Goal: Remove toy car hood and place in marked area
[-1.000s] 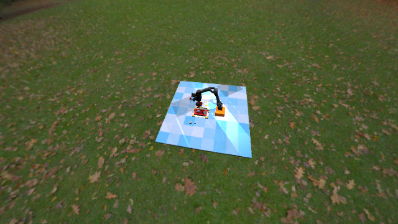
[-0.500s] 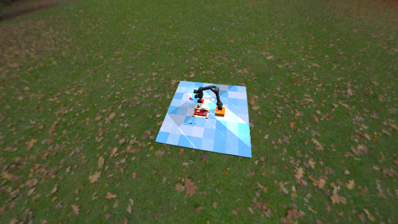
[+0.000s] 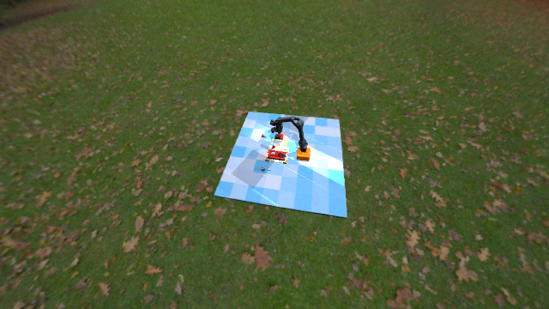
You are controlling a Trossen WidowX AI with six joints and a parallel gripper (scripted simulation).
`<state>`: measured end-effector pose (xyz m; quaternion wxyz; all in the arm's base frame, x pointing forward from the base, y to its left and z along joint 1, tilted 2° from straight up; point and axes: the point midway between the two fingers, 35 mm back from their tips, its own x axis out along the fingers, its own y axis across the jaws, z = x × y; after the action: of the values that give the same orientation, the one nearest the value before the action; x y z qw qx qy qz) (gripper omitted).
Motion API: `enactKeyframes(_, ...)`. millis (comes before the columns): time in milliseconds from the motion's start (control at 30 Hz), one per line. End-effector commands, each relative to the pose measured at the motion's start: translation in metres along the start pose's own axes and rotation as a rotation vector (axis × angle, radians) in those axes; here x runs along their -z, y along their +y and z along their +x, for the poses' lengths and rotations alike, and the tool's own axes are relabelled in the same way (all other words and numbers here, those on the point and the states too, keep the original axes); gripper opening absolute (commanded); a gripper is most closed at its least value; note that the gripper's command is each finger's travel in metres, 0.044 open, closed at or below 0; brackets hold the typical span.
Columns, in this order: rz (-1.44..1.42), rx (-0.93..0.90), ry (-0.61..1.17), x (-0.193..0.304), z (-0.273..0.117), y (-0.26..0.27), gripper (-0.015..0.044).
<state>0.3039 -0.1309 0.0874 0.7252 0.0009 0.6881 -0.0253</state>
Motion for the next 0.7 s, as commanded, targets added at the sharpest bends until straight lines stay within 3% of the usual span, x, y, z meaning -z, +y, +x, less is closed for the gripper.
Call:
enactKeyframes(0,-0.009,-0.001,-0.008,0.001,-0.001,-0.001,0.0000)
enactKeyframes(667,-0.009,-0.001,-0.008,0.000,0.013,-0.002,0.0000)
